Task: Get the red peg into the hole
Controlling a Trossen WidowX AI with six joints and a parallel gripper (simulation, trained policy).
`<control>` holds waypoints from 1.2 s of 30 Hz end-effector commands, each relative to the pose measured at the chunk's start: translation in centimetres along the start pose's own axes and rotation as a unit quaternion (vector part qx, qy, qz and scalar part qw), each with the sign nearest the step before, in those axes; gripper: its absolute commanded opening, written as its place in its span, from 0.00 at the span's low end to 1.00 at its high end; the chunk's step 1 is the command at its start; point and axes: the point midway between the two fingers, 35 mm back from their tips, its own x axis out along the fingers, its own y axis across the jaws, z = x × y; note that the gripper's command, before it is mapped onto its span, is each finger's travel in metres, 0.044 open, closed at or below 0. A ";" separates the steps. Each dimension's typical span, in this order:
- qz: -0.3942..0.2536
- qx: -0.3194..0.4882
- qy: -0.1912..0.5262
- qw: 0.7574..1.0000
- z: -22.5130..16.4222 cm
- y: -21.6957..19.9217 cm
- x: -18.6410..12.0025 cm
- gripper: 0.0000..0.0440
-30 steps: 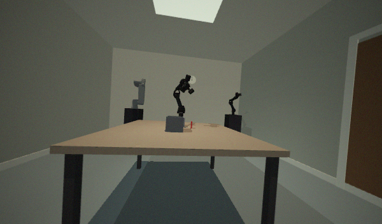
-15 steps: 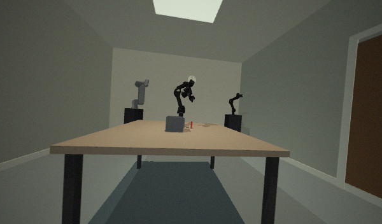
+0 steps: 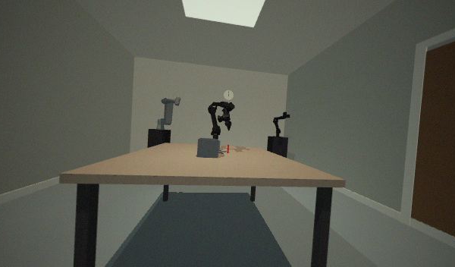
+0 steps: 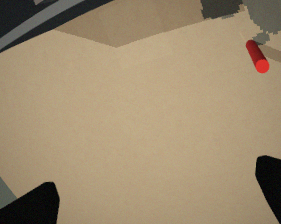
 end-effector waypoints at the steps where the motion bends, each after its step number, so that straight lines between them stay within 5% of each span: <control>1: -0.031 -0.023 -0.009 0.999 0.2 -1.2 1.1 1.00; 19: -0.167 -0.139 -0.054 0.975 1.5 -6.9 4.8 1.00; 36: -0.226 -0.215 -0.092 0.946 2.7 -9.9 7.4 1.00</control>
